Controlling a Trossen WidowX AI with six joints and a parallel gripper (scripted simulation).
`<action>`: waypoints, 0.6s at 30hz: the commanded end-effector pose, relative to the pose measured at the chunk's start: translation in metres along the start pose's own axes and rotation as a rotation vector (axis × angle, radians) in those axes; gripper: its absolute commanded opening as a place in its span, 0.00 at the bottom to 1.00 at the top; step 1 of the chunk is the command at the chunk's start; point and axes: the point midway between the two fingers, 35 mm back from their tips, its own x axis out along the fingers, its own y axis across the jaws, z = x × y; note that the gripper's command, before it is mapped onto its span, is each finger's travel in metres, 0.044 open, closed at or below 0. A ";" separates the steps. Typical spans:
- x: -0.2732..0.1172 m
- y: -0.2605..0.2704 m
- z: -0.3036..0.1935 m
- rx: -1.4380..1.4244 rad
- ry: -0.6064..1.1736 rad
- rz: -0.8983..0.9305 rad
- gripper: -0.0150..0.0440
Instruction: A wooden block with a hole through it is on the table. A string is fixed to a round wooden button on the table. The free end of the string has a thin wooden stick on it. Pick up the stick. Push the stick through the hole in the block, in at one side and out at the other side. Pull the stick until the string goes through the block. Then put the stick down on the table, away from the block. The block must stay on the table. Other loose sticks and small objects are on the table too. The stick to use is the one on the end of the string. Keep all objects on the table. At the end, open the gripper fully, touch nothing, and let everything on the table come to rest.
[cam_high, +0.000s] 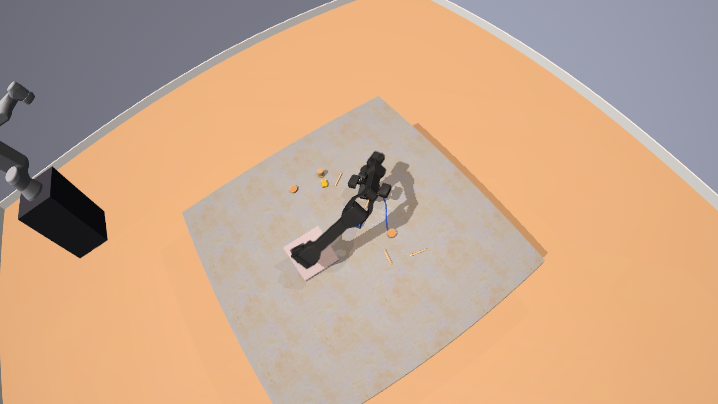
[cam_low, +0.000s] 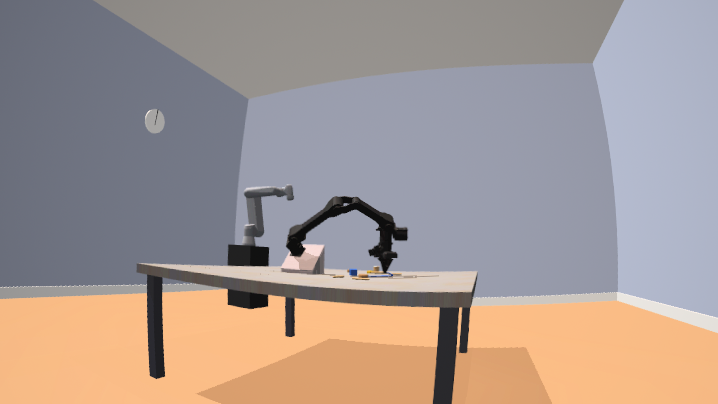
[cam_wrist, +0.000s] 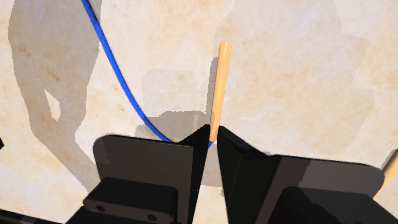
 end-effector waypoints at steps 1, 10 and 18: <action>-0.002 0.002 0.005 0.000 0.003 0.006 0.25; -0.001 0.003 0.015 -0.001 0.002 0.006 0.25; -0.001 0.003 0.024 -0.001 0.002 0.006 0.25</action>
